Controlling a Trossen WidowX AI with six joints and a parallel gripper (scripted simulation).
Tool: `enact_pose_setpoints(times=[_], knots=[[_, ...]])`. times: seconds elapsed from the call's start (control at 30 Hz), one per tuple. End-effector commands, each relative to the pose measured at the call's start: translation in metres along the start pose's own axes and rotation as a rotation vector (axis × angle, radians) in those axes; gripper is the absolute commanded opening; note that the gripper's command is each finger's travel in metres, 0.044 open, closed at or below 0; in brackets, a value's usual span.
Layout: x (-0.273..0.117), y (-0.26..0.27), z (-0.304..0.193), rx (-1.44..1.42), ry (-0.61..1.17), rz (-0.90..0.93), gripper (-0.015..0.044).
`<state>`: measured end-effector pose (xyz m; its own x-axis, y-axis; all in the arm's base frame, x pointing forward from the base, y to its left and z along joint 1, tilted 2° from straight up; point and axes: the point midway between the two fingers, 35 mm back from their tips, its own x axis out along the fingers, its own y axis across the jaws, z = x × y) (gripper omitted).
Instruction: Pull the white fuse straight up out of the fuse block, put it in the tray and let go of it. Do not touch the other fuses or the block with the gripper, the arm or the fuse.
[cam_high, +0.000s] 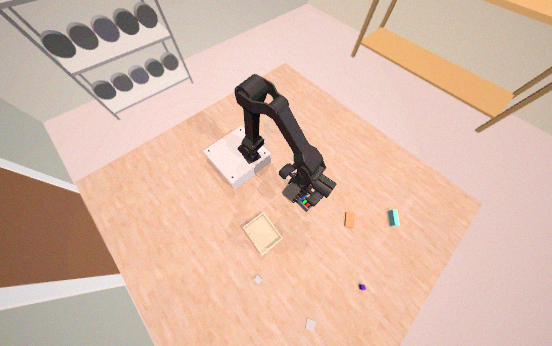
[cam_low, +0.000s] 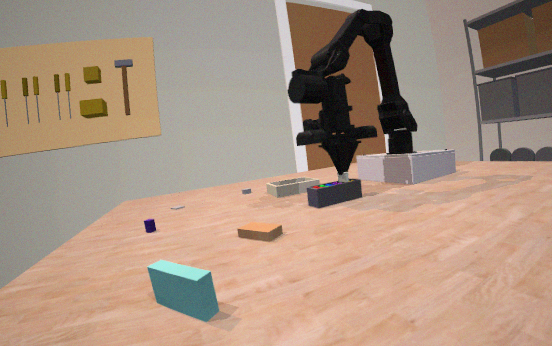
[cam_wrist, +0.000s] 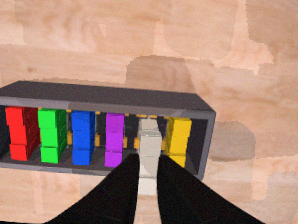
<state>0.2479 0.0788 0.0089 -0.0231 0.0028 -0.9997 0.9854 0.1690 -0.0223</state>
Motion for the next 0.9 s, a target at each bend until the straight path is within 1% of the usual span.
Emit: enact_pose_setpoints(times=[0.0,0.87], knots=[[-0.003,0.000,0.000,0.002,-0.003,0.002,0.0000],[-0.015,0.000,0.001,0.003,-0.004,0.002,0.0000]])
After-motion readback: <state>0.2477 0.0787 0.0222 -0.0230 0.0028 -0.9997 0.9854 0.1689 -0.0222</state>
